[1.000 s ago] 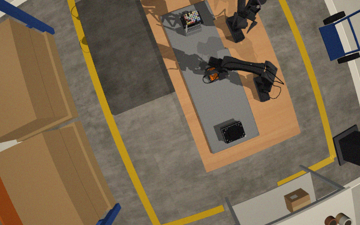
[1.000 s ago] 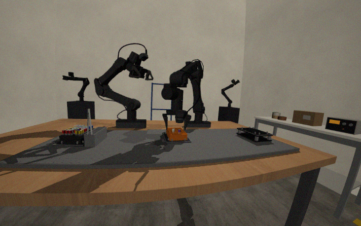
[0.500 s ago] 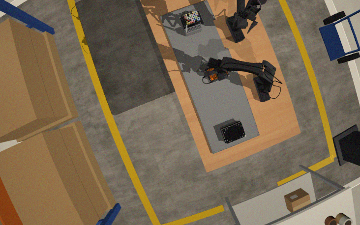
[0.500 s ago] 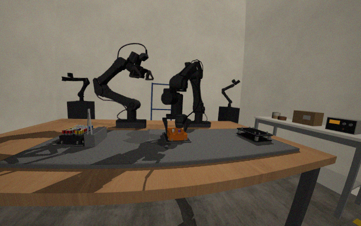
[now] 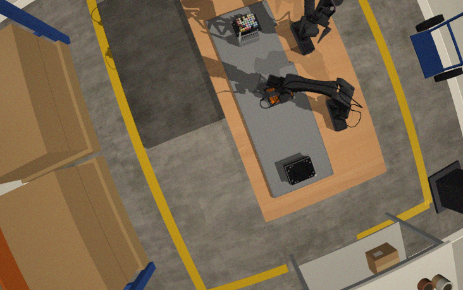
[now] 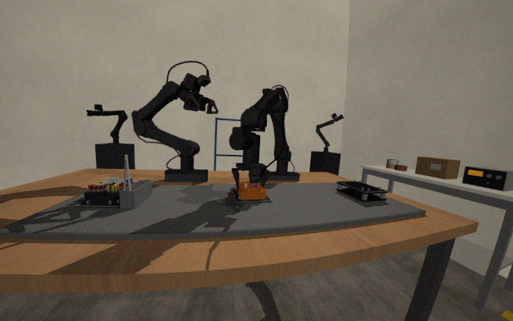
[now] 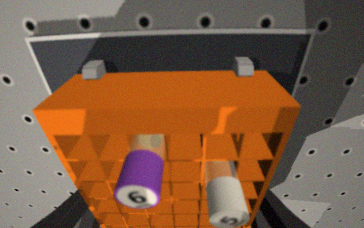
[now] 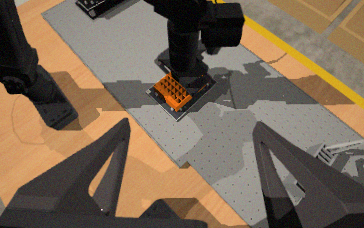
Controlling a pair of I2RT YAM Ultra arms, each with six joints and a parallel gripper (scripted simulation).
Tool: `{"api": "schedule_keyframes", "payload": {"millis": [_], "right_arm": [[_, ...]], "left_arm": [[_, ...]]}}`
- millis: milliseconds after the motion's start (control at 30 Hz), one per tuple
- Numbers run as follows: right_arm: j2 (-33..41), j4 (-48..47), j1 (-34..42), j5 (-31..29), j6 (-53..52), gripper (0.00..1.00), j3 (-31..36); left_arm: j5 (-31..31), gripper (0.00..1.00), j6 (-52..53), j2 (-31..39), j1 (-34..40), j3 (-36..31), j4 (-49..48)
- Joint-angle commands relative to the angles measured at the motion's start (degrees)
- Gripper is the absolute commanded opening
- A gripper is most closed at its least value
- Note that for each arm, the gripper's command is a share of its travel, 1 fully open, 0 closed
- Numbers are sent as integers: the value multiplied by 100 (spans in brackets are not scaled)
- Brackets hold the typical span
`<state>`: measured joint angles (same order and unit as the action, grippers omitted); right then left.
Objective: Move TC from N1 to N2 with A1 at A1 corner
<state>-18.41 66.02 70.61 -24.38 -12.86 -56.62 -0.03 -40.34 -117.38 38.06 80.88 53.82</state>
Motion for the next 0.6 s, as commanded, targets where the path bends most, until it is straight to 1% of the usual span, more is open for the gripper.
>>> {"api": "schedule_keyframes", "payload": {"millis": [0, 33, 167, 300, 433, 500, 567], "right_arm": [[-56, -127, 90, -136, -74, 100, -25], [-56, -125, 98, -142, -78, 100, -26], [-57, -120, 125, -165, -91, 100, -27], [-59, -115, 147, -183, -102, 100, -29], [-60, -111, 165, -199, -111, 100, -30], [-60, -111, 165, -199, -111, 100, -30], [-61, -108, 179, -210, -118, 100, -30]], "left_arm": [[3, 84, -34, 50, -20, 13, -36], [4, 83, -87, 113, -8, -65, -112], [4, 38, -88, 114, -7, -59, -113], [3, 83, -88, 184, -7, 140, 177], [4, 84, -88, 418, -6, 474, 719], [4, 84, -88, 418, -6, 474, 719], [3, 84, -86, 512, -6, 739, 1073]]}}
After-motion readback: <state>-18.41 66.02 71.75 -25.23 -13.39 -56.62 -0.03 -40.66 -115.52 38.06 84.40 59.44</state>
